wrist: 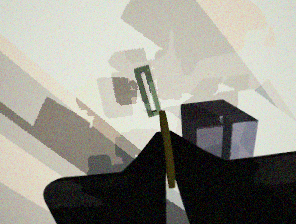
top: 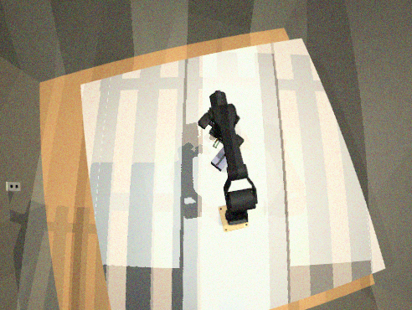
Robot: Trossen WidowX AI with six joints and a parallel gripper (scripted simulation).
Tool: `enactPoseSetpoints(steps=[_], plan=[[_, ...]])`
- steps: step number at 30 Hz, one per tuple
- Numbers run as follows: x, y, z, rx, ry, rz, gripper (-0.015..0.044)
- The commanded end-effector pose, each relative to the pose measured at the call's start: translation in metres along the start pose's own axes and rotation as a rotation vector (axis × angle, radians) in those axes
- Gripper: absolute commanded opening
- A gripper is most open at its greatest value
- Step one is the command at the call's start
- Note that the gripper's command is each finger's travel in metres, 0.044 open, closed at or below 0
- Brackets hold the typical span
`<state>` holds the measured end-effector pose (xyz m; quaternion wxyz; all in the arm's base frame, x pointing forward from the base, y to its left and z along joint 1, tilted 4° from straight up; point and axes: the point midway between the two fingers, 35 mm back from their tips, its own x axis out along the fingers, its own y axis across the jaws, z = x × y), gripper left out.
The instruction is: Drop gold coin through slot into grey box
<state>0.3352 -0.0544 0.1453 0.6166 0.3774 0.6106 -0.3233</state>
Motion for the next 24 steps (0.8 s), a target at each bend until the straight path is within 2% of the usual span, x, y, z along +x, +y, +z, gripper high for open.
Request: enactPoseSetpoints(steps=[1,24], plan=[[-0.002,-0.008,-0.007,0.006,-0.002,0.002,0.0000],[0.001,-0.052,-0.046,0.006,0.002,-0.002,0.0000]])
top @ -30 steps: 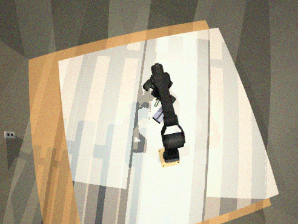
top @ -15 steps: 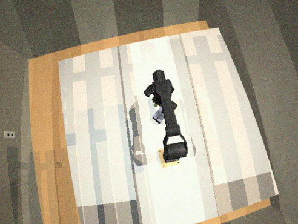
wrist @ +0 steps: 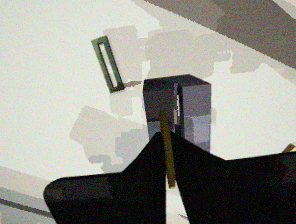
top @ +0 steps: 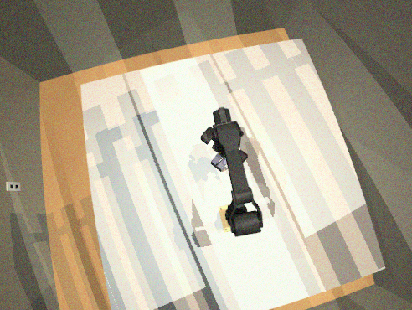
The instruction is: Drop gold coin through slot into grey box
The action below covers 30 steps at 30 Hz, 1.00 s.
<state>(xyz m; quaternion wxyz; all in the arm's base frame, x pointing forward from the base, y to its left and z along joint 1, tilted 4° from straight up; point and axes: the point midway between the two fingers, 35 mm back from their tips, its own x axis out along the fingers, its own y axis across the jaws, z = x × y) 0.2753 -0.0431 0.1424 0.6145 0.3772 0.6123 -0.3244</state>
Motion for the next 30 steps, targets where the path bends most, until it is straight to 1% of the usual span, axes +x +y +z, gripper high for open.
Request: enactPoseSetpoints(steps=[1,7,30], plan=[[0.0011,-0.0084,-0.0071,0.004,-0.002,0.002,0.0000],[0.0033,-0.0173,-0.0147,0.004,-0.001,0.001,0.0000],[0.0035,-0.0175,-0.0148,0.008,0.002,-0.003,0.0004]])
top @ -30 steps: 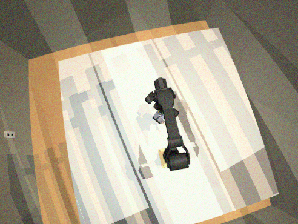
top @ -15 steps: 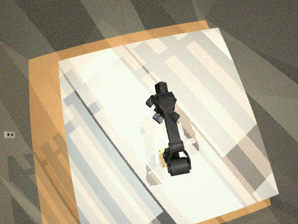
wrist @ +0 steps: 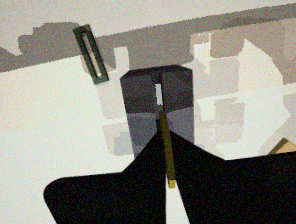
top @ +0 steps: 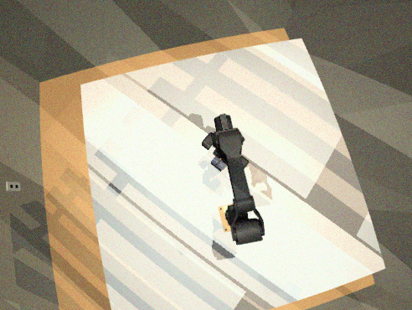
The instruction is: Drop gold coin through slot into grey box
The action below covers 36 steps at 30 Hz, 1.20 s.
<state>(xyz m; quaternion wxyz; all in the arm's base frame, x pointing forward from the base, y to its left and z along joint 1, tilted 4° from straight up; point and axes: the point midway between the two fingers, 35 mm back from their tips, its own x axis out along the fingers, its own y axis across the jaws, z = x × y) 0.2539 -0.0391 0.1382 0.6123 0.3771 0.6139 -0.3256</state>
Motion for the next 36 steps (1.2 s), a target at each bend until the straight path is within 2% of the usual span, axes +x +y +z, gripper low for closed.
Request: enactPoseSetpoints(steps=[1,36], plan=[[0.000,0.000,0.000,0.004,-0.001,0.001,0.0000],[0.014,-0.001,-0.001,0.008,0.000,0.000,0.0000]])
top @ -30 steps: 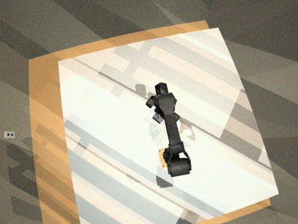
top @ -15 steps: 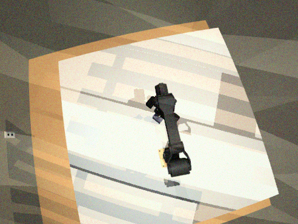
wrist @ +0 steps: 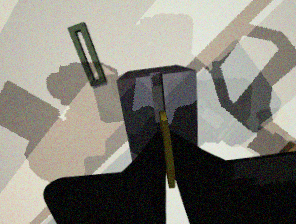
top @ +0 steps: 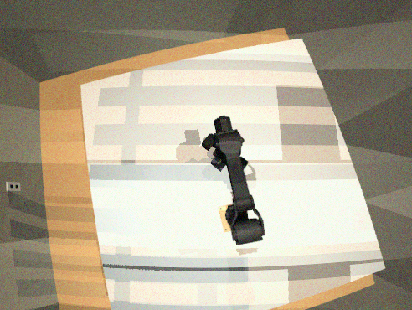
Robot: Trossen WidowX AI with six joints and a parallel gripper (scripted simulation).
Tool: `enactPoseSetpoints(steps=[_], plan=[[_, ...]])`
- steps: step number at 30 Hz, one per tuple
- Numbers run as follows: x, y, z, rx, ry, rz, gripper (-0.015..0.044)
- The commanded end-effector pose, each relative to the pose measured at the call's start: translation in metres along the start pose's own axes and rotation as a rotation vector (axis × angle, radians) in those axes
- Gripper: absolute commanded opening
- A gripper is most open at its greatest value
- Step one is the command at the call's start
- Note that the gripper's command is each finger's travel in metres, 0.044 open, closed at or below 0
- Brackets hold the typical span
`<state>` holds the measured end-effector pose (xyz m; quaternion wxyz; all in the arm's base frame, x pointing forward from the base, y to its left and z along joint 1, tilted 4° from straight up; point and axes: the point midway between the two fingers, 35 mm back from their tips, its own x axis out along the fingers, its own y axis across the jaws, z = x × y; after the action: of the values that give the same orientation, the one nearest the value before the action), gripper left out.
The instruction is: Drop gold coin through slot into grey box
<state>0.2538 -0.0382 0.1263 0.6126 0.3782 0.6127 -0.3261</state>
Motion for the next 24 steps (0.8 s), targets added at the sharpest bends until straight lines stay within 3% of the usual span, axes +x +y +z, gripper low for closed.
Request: enactPoseSetpoints(steps=[1,11,17,24], plan=[[0.0028,-0.0002,-0.0002,0.005,0.002,-0.002,0.0000],[0.0072,-0.0003,-0.0003,0.005,0.002,-0.002,0.0000],[0.0049,0.0000,0.0000,0.000,0.000,0.000,0.0158],[0.0049,0.0000,0.0000,0.000,0.000,0.000,0.0161]])
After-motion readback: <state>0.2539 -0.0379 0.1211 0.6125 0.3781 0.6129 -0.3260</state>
